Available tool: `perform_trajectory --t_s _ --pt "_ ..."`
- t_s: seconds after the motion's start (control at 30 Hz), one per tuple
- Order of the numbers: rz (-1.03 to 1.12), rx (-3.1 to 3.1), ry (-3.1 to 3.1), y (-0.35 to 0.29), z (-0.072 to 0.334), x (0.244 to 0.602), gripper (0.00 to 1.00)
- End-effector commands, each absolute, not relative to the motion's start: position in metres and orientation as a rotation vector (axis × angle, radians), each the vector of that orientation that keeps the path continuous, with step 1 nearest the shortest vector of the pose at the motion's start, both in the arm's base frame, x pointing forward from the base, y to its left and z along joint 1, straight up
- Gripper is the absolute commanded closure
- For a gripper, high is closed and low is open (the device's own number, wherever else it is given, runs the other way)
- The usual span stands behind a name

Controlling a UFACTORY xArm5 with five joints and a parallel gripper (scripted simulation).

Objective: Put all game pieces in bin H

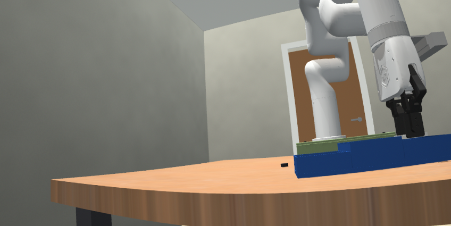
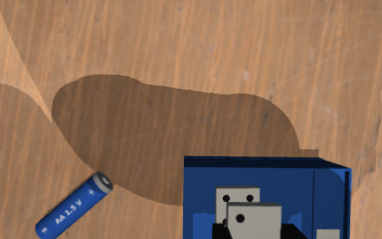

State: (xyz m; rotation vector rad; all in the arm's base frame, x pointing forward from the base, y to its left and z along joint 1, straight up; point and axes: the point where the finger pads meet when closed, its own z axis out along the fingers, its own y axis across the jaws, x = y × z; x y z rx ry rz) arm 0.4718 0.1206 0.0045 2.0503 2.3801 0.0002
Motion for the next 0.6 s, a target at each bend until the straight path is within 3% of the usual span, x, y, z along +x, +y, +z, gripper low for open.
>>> perform_trajectory --t_s 0.0,0.57 --pt "0.006 2.049 2.378 0.121 -0.002 0.474 0.79" --pt "0.006 2.049 2.378 0.121 -0.012 0.474 0.79"
